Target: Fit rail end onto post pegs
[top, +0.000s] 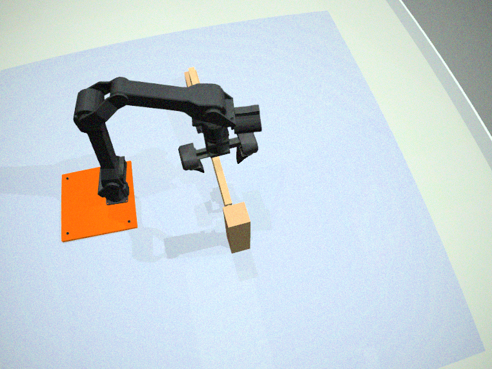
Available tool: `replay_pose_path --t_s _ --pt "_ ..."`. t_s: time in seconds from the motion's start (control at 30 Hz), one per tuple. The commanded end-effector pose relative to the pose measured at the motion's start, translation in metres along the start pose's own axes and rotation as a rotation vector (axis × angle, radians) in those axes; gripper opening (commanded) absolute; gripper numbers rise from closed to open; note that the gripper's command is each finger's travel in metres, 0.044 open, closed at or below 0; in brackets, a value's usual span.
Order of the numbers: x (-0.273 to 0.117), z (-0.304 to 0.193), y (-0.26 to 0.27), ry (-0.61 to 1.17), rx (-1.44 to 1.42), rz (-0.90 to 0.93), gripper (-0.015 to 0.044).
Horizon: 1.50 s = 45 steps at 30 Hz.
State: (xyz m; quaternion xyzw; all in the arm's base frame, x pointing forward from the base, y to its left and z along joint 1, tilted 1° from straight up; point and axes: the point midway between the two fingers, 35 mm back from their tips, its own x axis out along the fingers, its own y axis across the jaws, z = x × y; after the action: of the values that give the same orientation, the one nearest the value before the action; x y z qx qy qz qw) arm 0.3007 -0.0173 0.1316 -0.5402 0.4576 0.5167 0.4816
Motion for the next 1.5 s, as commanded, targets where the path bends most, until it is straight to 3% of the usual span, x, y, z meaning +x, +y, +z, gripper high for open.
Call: replay_pose_path --t_s 0.0,1.33,1.47 --pt "0.009 -0.001 0.002 -0.008 0.002 0.012 0.0440" --pt "0.072 0.000 0.005 -0.008 0.002 0.013 0.0440" --pt "0.072 0.000 0.005 -0.008 0.002 0.013 0.0335"
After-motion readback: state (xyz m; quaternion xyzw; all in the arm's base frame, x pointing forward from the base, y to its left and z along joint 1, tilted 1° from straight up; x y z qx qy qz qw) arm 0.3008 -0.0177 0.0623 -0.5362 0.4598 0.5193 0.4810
